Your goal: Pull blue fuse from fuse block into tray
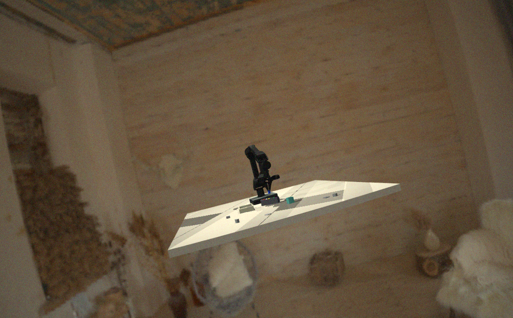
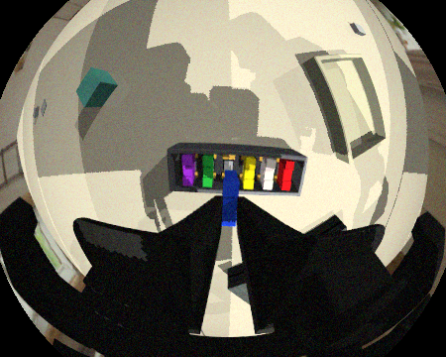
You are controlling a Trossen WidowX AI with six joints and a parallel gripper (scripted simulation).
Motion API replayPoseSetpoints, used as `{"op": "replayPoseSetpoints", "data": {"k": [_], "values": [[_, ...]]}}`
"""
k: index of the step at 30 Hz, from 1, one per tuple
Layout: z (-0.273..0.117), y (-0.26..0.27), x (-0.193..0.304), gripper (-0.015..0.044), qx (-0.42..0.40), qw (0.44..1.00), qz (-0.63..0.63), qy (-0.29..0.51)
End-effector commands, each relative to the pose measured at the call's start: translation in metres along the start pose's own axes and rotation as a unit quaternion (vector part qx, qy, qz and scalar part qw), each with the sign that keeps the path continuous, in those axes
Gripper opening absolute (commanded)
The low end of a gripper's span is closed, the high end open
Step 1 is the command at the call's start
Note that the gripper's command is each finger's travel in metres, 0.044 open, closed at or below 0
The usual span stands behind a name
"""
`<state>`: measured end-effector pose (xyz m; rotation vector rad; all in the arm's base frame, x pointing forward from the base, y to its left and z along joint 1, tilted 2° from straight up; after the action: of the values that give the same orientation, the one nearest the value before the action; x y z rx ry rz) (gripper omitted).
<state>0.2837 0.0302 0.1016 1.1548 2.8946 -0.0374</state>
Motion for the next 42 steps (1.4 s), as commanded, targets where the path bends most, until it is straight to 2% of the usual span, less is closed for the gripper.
{"op": "replayPoseSetpoints", "data": {"k": [1,29,36,42], "values": [[-0.003,-0.001,-0.004,0.0,0.0,1.0,0.002,-0.004],[-0.006,-0.103,-0.115,0.0,0.005,1.0,0.002,-0.009],[-0.006,-0.134,-0.133,0.0,0.007,1.0,0.002,-0.01],[-0.006,-0.135,-0.133,0.0,0.007,1.0,0.002,-0.01]]}}
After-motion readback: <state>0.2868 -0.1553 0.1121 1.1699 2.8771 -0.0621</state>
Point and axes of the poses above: the point midway between the two fingers, 35 mm back from their tips, its own z axis out along the fingers, its own y axis across the jaws, x = y × z, the point moved 1 cm from there along -z, back along the fingers, and after that the axes turned 13 degrees about z, right-handed, at the moved point
